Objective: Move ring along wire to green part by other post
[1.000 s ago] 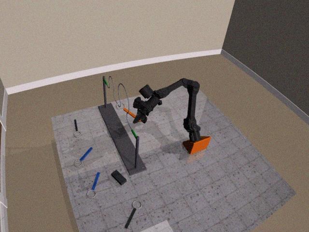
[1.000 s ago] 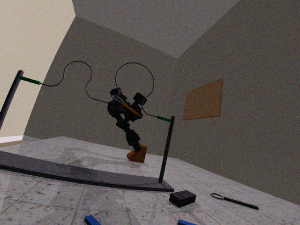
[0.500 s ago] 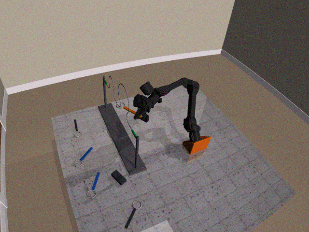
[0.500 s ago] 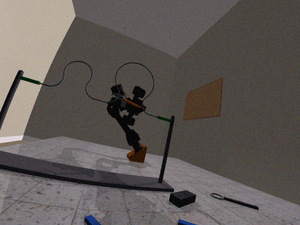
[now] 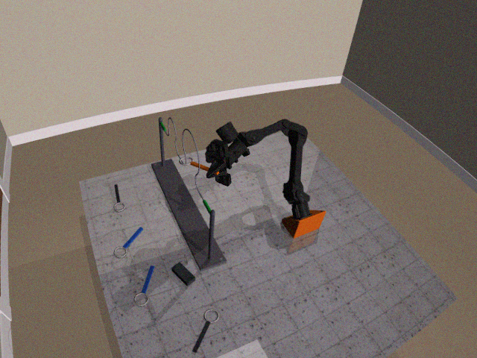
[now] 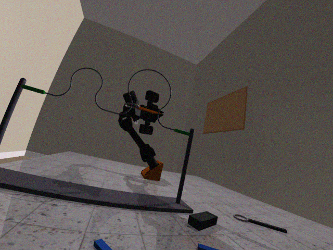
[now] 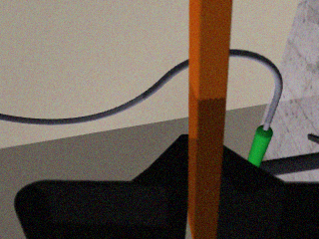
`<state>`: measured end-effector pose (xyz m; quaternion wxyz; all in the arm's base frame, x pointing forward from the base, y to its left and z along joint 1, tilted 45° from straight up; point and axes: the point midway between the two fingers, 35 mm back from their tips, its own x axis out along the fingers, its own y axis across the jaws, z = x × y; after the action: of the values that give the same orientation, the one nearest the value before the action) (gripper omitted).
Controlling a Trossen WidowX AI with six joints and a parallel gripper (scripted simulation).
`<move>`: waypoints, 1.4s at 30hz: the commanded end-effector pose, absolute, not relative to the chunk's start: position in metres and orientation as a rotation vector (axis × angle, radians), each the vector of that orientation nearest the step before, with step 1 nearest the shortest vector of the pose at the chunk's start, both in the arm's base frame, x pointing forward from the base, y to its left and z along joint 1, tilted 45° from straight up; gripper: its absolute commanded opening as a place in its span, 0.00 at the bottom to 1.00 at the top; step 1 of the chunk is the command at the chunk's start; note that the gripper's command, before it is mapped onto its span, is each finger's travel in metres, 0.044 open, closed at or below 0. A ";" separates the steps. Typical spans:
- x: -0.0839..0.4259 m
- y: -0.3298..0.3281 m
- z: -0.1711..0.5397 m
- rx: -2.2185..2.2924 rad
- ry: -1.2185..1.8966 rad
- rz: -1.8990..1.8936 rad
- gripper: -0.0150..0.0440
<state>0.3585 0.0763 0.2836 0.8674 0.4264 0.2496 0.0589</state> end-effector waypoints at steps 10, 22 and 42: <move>0.358 0.090 0.307 1.036 0.513 0.178 0.00; 0.358 0.097 0.325 1.152 0.509 0.210 0.00; 0.358 0.103 0.349 1.274 0.504 0.244 0.00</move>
<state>0.3584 0.1009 0.3407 0.7731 0.5801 0.2341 0.1047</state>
